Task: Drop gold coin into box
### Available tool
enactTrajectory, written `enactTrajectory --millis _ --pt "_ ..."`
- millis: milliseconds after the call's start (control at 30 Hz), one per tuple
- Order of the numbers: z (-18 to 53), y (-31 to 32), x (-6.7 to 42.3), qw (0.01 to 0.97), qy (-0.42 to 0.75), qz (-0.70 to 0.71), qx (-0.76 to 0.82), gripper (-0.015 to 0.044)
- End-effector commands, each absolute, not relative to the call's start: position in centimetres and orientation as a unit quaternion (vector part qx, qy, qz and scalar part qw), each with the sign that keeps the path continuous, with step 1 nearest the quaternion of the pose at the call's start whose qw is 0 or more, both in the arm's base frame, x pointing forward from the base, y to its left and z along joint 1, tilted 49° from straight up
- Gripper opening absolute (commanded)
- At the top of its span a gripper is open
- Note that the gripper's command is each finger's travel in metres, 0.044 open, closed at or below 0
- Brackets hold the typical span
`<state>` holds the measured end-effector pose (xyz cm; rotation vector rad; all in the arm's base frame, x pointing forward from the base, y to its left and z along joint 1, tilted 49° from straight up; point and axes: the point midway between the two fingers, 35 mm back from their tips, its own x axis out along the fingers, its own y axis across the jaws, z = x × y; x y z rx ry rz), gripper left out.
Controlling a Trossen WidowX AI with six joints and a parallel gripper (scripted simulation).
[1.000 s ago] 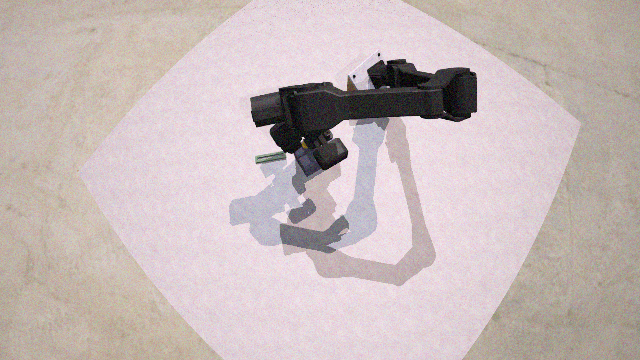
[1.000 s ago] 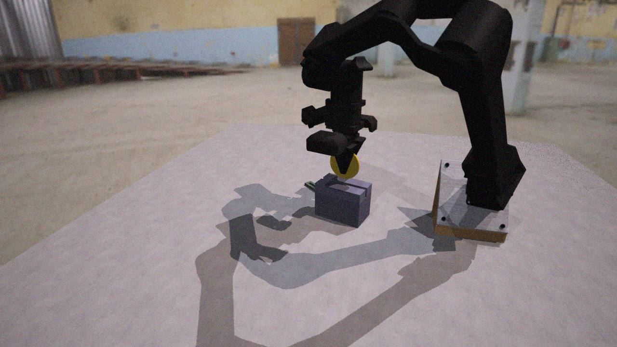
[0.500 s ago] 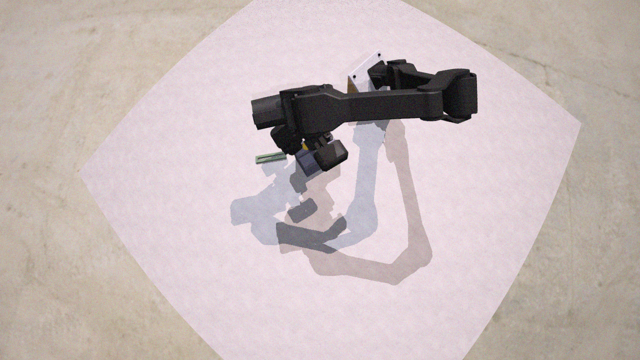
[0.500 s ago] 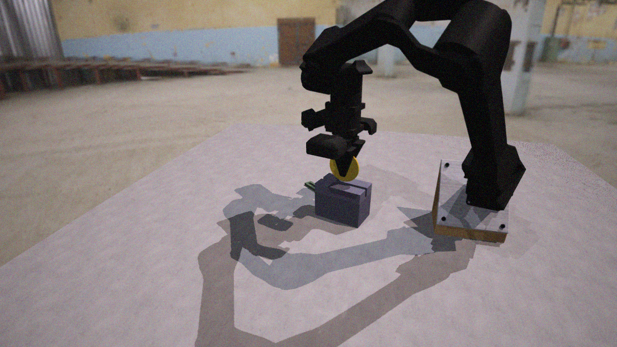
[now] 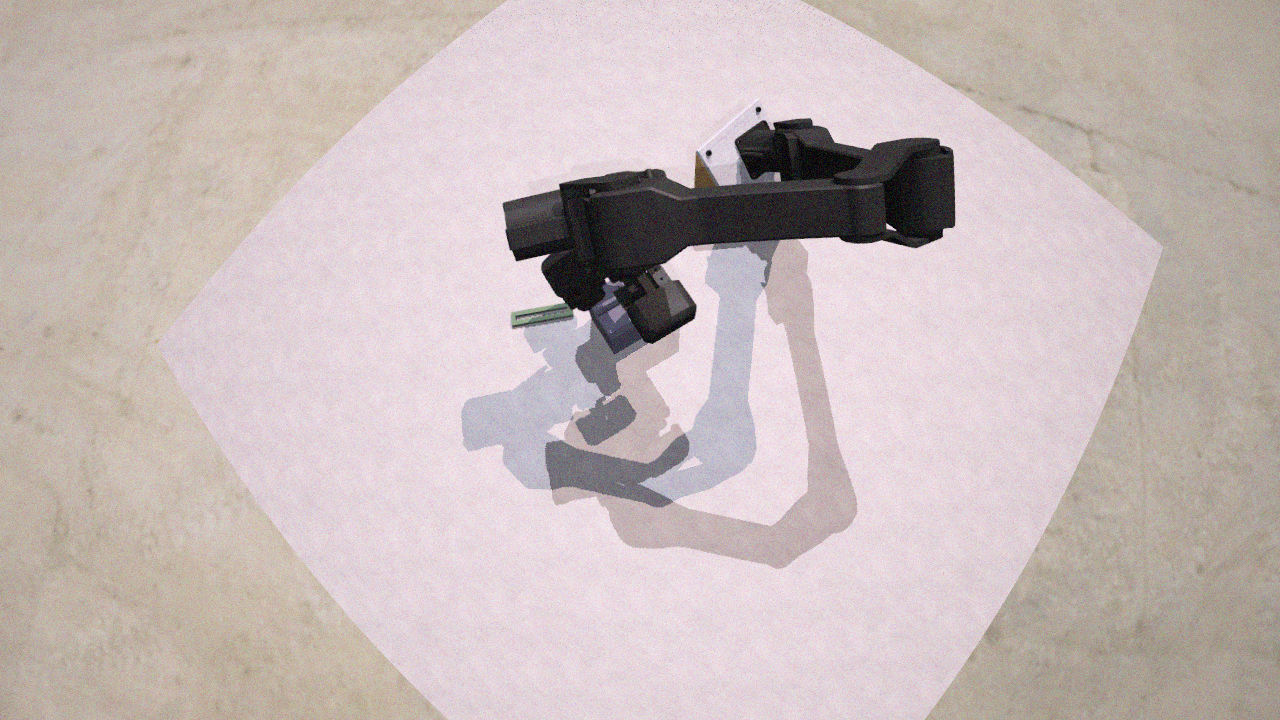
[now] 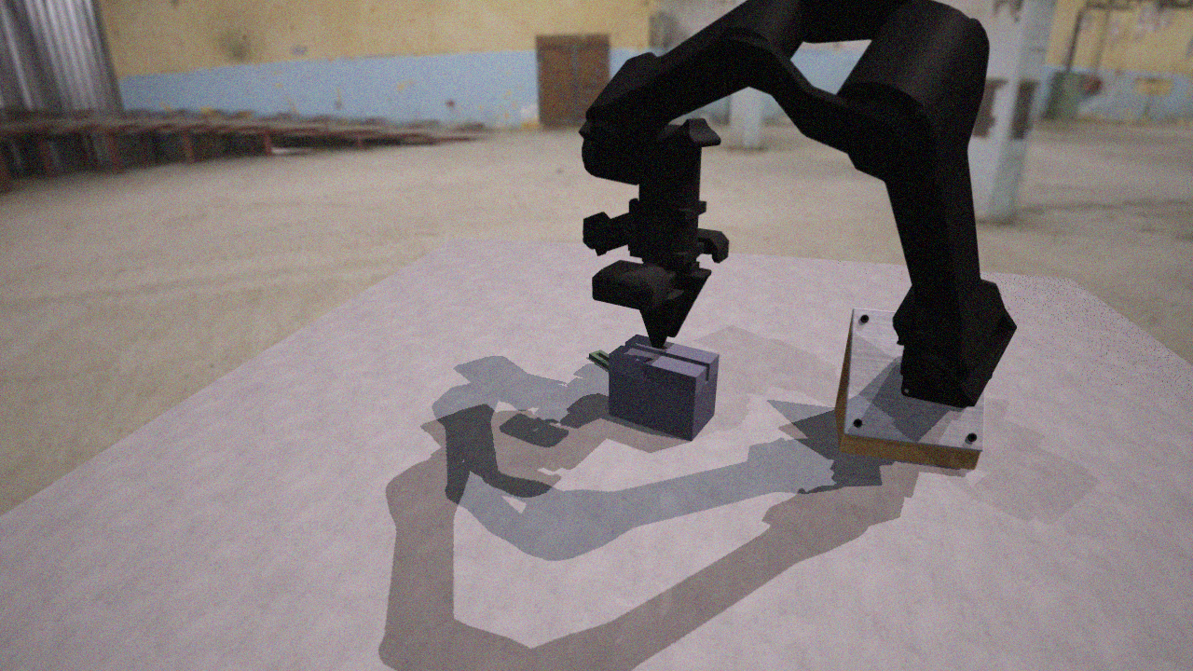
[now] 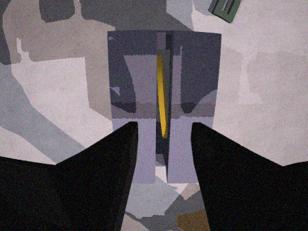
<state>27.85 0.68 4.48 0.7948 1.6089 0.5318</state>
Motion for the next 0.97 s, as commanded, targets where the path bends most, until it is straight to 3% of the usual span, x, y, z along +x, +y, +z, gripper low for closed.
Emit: enactTrajectory --millis 0,133,500,933 --pt "4.5 0.7 27.9 0.593 0.692 0.229 0.341 0.0161" --pt "4.5 0.7 27.9 0.593 0.692 0.229 0.341 0.0161" --pt "8.0 -3.1 28.0 0.593 0.692 0.229 0.344 0.044" --pt "8.6 -3.8 27.9 0.592 0.692 0.229 0.345 0.044"
